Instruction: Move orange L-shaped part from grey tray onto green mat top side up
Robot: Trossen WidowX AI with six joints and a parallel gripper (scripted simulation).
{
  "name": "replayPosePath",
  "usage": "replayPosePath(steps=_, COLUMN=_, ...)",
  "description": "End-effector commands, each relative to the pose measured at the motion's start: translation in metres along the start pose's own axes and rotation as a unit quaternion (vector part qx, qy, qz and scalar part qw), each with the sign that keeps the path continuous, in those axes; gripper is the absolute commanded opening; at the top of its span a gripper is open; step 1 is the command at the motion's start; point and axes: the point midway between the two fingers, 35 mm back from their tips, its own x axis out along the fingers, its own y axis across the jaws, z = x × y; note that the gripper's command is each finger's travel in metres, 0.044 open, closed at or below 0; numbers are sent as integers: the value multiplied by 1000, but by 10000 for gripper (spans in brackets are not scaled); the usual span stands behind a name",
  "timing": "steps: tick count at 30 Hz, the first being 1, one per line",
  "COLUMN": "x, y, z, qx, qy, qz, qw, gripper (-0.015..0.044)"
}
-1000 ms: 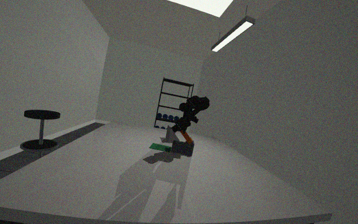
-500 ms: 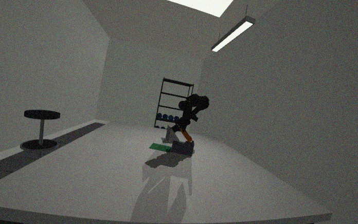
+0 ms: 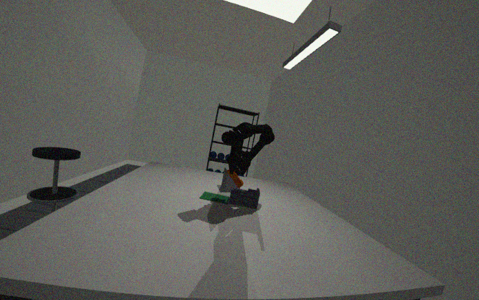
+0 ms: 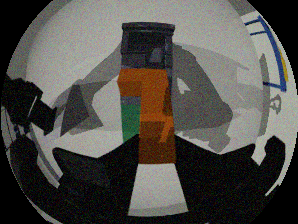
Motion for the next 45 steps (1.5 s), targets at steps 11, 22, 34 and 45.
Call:
replayPosePath(steps=11, x=0, y=10, z=-75, qx=0, qy=2, qz=1, qw=1000, gripper=0)
replayPosePath(steps=22, x=4, y=11, z=-88, qx=0, qy=3, qz=1, qw=1000, gripper=0)
replayPosePath(steps=34, x=22, y=10, z=-88, qx=0, qy=3, qz=1, qw=1000, gripper=0)
replayPosePath(steps=45, x=39, y=10, z=-88, qx=0, qy=2, qz=1, qw=1000, gripper=0)
